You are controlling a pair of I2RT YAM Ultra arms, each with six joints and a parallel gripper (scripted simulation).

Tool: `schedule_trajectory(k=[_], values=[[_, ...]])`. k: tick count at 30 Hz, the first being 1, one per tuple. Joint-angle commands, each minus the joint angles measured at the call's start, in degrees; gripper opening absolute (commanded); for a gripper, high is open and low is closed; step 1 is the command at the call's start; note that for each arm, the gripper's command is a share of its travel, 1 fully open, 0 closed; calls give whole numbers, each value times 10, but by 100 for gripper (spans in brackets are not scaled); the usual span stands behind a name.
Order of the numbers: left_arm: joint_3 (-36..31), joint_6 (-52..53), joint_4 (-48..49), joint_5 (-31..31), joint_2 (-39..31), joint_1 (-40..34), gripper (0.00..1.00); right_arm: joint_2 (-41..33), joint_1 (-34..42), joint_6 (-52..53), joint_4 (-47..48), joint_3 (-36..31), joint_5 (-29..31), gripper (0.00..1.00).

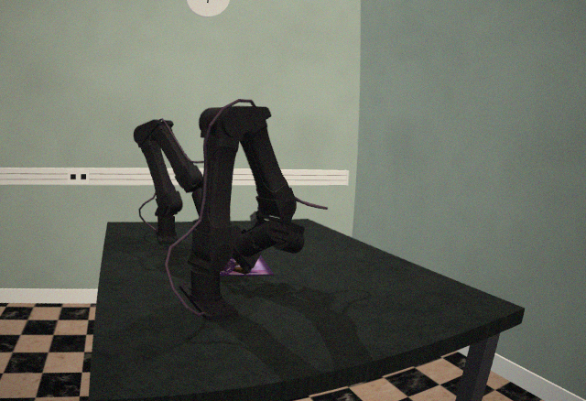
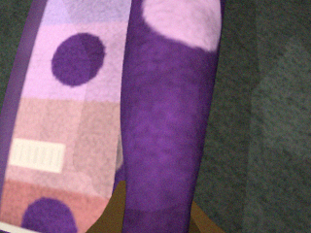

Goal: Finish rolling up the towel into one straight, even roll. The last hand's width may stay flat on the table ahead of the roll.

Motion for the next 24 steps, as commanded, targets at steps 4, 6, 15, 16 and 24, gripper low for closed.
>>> schedule_trajectory(k=[4,6,15,16,24], values=[[8,-6,7,-3,7,-7,25,-13,-3,-3,-2,17,25,85],[10,-6,4,-1,9,-6,25,-14,-8,-11,-12,20,27,85],[51,-10,-53,46,41,23,25,-13,-98,-132,-162,79,60,85],[59,-10,-64,54,47,28,25,-12,-109,-147,-180,88,65,85],[115,-8,-138,110,100,62,25,8,-154,-218,-261,131,89,85]])
